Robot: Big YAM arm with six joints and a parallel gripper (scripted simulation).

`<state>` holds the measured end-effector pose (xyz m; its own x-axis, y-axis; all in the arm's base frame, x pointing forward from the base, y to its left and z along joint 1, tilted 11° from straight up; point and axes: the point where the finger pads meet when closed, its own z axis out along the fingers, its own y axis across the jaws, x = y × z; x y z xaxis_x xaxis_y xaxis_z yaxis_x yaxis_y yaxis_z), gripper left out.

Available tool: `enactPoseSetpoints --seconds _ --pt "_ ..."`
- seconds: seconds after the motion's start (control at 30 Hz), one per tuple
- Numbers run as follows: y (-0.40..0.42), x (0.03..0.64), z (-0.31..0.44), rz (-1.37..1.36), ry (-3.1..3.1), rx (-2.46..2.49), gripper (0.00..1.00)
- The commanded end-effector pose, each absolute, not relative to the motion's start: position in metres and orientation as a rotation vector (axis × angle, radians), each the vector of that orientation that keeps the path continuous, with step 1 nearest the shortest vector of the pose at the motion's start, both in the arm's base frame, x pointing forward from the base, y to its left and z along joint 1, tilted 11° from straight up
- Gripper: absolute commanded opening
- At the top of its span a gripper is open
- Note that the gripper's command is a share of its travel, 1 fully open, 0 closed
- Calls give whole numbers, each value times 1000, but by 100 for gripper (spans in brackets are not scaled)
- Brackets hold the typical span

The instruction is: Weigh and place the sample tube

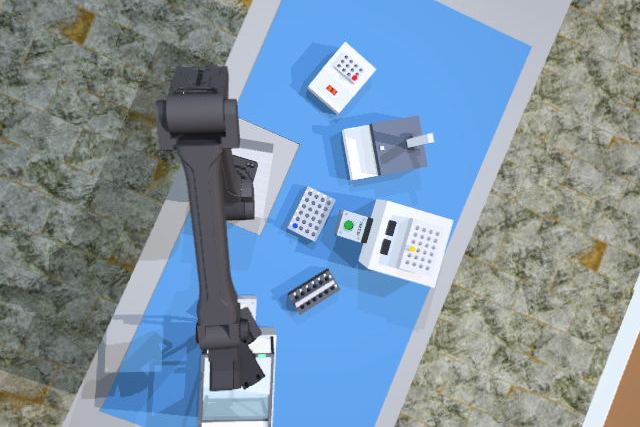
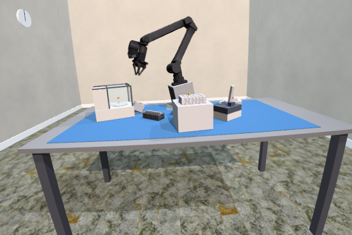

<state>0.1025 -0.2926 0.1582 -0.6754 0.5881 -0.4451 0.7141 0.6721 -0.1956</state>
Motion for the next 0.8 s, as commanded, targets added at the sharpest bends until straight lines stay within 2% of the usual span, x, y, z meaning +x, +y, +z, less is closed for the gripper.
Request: enactPoseSetpoints --seconds 0.0,0.77 --pt "-321 109 193 -559 2627 798 30" --pt "-371 126 199 -435 2996 13 30"
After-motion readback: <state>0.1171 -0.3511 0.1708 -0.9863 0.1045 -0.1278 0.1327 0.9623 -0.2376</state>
